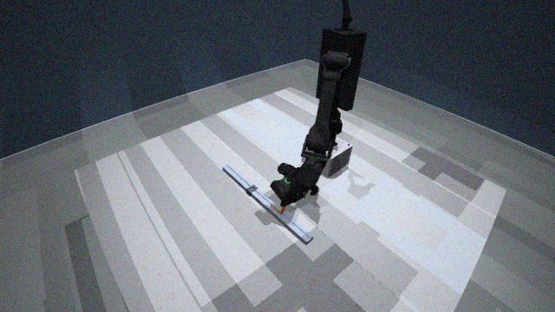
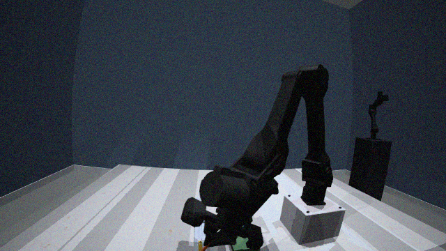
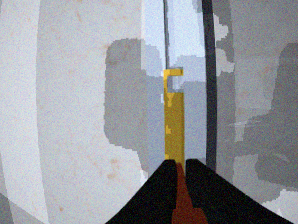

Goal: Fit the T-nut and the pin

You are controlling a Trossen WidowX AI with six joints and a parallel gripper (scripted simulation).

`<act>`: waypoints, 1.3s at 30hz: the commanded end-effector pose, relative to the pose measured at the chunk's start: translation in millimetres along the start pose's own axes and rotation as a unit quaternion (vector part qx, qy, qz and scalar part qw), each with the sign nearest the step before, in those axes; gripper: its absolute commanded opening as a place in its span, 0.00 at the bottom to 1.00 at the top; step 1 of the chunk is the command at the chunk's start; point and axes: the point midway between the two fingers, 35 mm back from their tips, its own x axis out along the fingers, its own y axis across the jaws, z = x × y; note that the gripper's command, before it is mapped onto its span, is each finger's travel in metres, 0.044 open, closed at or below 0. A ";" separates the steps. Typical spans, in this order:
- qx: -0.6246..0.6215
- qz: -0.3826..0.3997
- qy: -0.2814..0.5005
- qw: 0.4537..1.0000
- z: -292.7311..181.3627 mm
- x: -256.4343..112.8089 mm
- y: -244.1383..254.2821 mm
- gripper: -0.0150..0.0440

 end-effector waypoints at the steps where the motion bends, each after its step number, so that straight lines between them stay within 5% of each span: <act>1: -0.003 -0.005 0.002 1.000 -0.6 0.1 0.1 0.00; 39: -0.013 -0.049 0.004 0.999 -0.6 0.8 5.2 0.00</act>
